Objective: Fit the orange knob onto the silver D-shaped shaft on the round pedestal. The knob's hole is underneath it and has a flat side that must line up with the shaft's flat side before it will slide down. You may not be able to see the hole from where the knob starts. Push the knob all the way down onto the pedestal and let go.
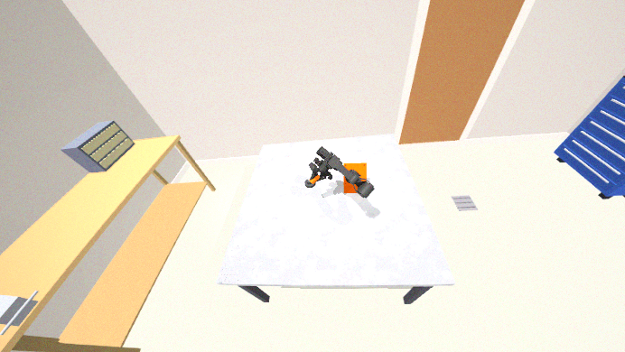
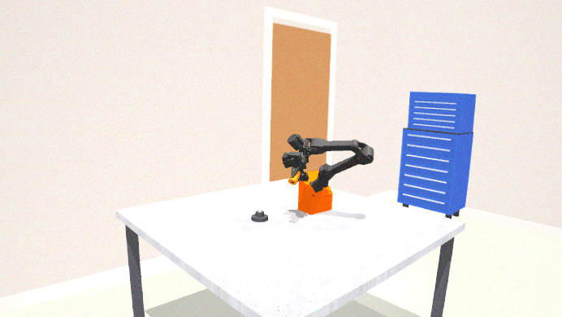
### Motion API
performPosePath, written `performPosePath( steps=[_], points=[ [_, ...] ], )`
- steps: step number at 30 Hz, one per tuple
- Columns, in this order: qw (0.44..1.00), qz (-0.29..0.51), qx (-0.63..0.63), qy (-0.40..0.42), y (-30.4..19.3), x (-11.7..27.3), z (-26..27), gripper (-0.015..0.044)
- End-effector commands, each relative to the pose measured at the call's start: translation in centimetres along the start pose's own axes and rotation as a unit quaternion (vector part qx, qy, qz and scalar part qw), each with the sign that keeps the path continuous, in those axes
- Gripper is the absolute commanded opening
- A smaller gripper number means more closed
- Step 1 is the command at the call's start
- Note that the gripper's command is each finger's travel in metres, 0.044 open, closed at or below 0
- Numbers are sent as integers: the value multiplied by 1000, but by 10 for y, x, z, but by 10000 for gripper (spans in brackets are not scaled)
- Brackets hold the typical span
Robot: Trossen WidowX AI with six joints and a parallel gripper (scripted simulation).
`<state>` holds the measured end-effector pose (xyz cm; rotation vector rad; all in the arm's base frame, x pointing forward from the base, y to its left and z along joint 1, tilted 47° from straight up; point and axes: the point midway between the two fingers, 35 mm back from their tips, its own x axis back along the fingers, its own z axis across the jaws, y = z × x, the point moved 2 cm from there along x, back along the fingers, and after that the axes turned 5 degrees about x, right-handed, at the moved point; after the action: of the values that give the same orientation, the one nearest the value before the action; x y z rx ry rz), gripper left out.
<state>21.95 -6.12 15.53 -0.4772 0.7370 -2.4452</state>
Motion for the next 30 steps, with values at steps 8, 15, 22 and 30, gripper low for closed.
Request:
performPosePath(
  steps=[8,15,22,30],
  points=[
    [992,7,10,-126,-2,-22,-1,0],
    [975,17,11,-220,-4,-38,-7,0],
    [950,26,12,-311,-6,-54,-12,0],
    [912,35,15,-409,-8,-72,-19,0]
  ],
)
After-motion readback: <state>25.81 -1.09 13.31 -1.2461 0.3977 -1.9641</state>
